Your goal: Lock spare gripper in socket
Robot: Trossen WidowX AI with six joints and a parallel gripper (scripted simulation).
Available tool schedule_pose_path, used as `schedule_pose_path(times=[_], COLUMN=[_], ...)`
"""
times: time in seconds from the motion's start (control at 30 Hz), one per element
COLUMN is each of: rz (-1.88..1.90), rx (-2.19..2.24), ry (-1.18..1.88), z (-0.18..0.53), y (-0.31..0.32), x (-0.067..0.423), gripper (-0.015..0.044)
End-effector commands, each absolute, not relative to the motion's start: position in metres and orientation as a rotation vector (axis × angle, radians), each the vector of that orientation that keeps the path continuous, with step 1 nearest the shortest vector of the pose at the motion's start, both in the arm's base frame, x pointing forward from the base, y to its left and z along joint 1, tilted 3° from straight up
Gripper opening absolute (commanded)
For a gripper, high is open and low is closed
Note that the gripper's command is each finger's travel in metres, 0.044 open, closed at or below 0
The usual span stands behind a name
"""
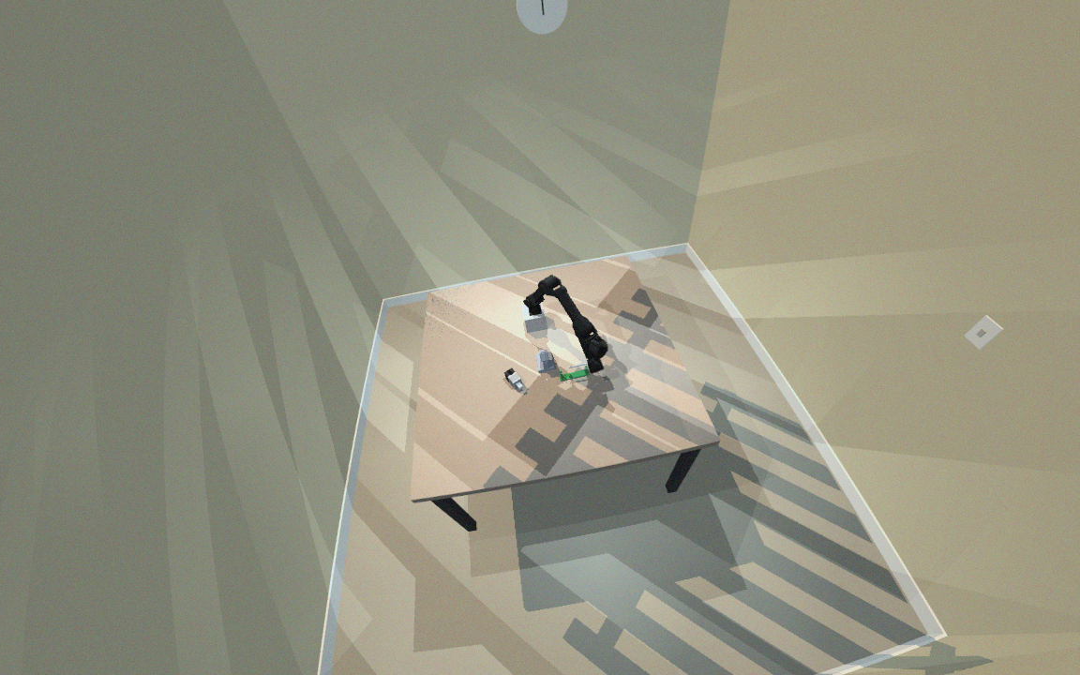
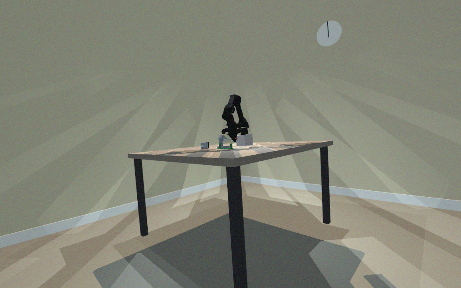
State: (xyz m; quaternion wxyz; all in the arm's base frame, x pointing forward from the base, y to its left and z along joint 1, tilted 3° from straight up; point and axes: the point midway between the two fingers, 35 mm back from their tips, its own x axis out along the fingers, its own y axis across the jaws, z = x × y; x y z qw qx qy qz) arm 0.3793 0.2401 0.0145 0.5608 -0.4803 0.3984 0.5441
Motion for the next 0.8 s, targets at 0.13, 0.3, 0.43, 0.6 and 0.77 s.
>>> schedule_pose_path(times=[0.13, 0.3, 0.43, 0.6, 0.77], rz=[1.283, 1.280, 1.279, 1.279, 1.279], rx=[-1.133, -1.134, -1.134, -1.134, -1.134], ry=[0.936, 0.931, 0.927, 0.927, 0.927], z=[0.000, -0.008, -0.013, -0.013, -0.013], y=[0.239, 0.239, 0.239, 0.239, 0.239], x=[0.379, 0.380, 0.380, 0.380, 0.380], gripper=[0.0000, 0.0000, 0.0000, 0.0000, 0.0000])
